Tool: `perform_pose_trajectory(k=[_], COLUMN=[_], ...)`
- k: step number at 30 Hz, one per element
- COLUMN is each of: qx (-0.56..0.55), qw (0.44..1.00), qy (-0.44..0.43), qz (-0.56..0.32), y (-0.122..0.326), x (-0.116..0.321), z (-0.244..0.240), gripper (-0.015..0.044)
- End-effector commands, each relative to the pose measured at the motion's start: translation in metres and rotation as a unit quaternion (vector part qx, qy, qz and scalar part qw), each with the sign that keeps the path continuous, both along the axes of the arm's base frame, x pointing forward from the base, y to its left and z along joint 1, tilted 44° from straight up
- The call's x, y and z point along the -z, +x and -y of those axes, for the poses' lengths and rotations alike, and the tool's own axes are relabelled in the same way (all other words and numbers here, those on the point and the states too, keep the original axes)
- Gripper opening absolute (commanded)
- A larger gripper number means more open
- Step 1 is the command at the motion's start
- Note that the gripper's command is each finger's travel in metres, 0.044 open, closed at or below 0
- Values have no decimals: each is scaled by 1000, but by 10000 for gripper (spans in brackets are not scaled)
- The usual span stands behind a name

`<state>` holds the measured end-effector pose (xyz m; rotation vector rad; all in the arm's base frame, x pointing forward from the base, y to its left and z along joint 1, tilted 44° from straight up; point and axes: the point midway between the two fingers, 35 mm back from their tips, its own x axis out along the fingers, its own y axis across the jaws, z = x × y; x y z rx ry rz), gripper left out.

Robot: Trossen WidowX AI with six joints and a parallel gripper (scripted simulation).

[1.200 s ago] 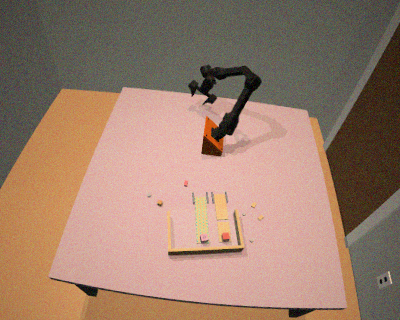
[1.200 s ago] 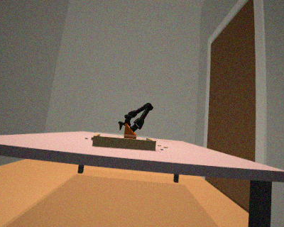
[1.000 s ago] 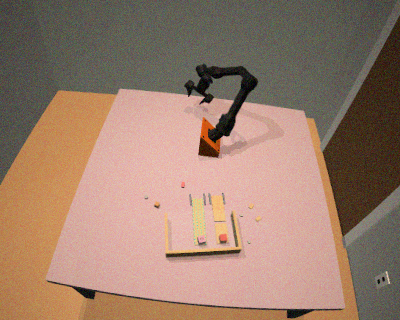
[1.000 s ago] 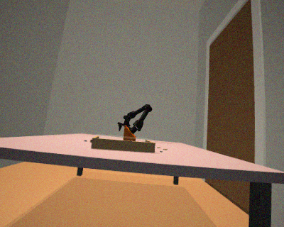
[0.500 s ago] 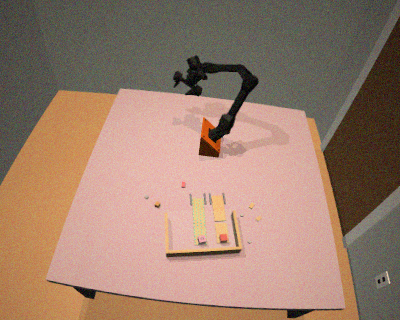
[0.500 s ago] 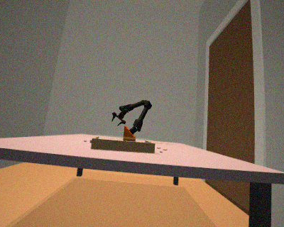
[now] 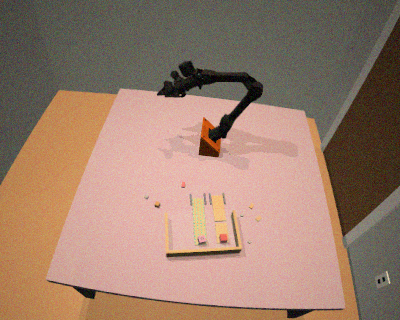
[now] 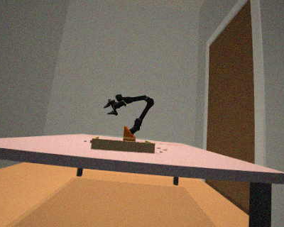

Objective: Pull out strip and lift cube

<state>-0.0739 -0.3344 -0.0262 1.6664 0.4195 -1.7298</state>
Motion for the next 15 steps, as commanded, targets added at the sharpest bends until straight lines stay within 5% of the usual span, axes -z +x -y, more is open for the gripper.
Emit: perform_pose_trajectory(k=[1,8,15], qx=[-116,-331,-525], qw=[991,928,804], qy=[-45,-122,-183], qz=[40,122,213], y=[66,189,293], x=[-12,-40,-71], z=[7,-12,-77], gripper=[400,400,400])
